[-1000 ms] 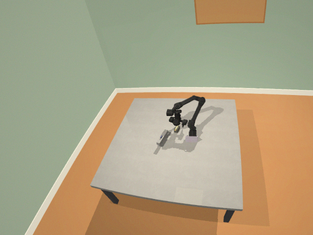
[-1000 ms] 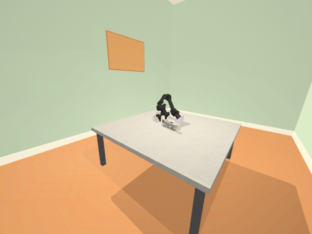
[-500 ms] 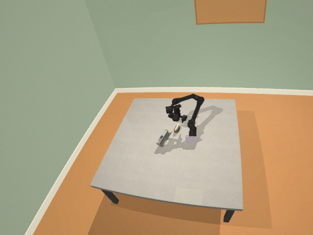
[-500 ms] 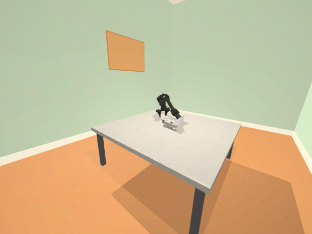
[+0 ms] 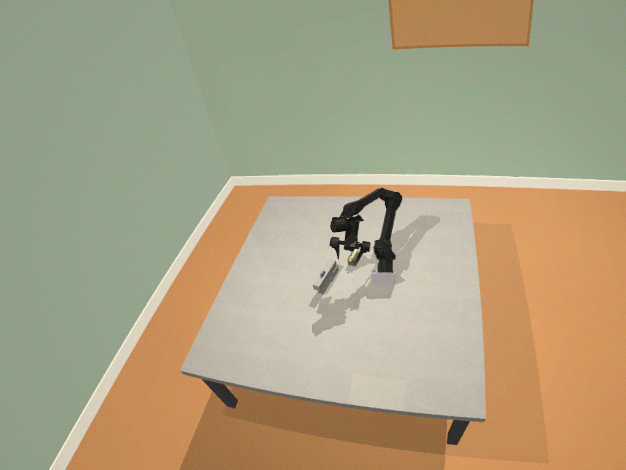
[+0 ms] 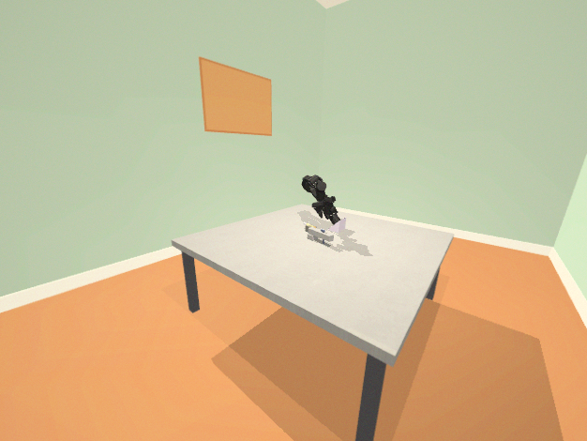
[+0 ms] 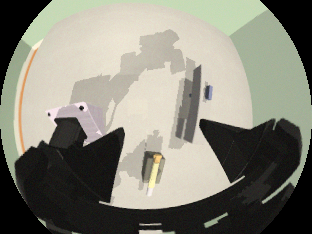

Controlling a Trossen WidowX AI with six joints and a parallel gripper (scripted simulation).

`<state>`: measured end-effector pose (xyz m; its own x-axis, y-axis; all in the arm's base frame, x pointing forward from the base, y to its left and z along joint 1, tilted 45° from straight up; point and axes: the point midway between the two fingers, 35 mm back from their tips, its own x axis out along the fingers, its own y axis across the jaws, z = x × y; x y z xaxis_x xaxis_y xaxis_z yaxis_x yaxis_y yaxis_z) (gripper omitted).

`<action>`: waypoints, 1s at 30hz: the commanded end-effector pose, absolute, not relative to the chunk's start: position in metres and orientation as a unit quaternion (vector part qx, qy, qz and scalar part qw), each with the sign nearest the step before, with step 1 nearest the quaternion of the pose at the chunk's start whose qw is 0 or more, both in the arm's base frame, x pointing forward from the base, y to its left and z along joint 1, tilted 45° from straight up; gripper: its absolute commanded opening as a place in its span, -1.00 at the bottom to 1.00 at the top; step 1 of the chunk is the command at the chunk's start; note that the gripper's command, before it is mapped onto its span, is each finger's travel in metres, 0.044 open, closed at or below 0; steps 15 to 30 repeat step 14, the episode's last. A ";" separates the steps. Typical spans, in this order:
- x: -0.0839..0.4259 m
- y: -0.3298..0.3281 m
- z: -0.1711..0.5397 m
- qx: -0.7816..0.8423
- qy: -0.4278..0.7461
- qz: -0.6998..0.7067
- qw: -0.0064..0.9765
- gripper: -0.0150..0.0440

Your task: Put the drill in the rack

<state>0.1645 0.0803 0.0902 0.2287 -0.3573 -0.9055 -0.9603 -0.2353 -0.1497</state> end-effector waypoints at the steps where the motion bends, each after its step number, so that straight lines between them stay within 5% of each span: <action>1: 0.142 0.122 0.067 -0.692 0.421 0.461 0.363 1.00; 7: 0.109 0.162 0.044 -0.687 0.351 0.541 0.336 1.00; 14: 0.007 0.223 0.007 -0.630 0.189 0.715 0.235 1.00; 30: 0.007 0.223 0.007 -0.630 0.189 0.715 0.235 1.00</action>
